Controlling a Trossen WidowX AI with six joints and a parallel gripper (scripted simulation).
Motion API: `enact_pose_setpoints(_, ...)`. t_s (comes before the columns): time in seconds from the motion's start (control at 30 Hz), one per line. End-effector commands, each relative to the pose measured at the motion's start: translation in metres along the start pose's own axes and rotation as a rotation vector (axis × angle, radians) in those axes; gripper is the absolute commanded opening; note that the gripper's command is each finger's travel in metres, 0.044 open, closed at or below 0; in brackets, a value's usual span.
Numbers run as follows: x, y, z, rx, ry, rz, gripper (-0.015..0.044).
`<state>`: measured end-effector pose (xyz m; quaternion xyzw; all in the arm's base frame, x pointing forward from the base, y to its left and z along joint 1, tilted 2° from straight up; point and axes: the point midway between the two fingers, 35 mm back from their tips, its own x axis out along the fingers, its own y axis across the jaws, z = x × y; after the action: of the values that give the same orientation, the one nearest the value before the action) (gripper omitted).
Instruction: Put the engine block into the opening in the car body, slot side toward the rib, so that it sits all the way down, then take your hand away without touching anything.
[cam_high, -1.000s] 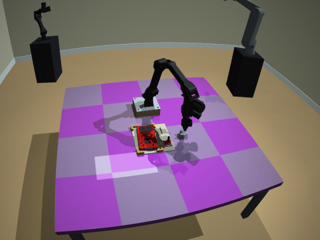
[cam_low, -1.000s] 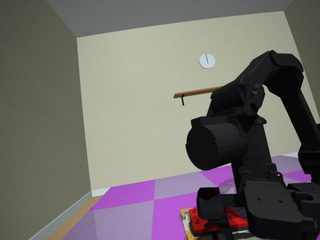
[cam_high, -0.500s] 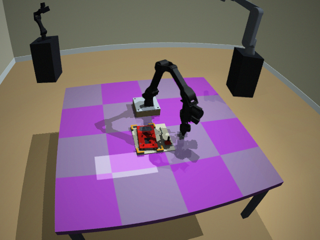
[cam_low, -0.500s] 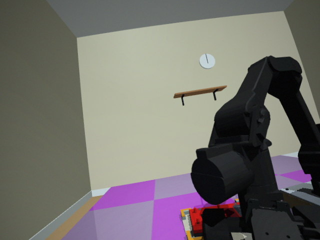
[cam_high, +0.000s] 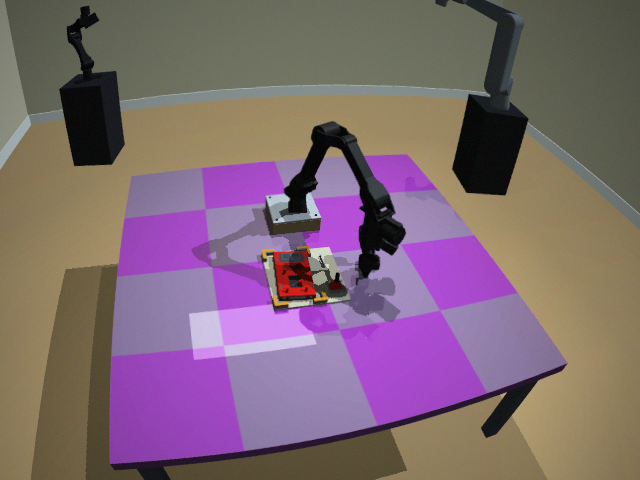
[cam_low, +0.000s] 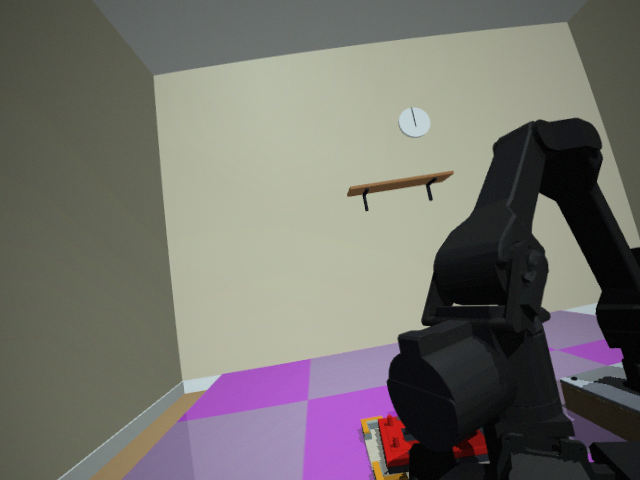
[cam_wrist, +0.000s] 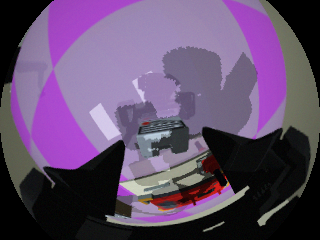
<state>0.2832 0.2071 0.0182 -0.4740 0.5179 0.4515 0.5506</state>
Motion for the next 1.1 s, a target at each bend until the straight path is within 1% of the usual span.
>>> enact_pose_setpoints(0.0,0.007,0.001,-0.001,-0.006,0.005,0.001,0.0440)
enact_pose_setpoints(0.17,0.013,0.001,-0.002,-0.006,0.005,0.001,0.0440)
enact_pose_setpoints(0.43,0.013,0.001,-0.002,-0.006,0.005,0.001,0.0230)
enact_pose_setpoints(0.67,0.013,0.001,-0.002,-0.006,0.005,0.001,0.0183)
enact_pose_setpoints(0.9,-0.001,-0.002,-0.001,-0.006,0.005,0.001,0.0000)
enact_pose_setpoints(1.07,-0.016,-0.004,0.000,-0.006,0.005,0.001,0.0000)
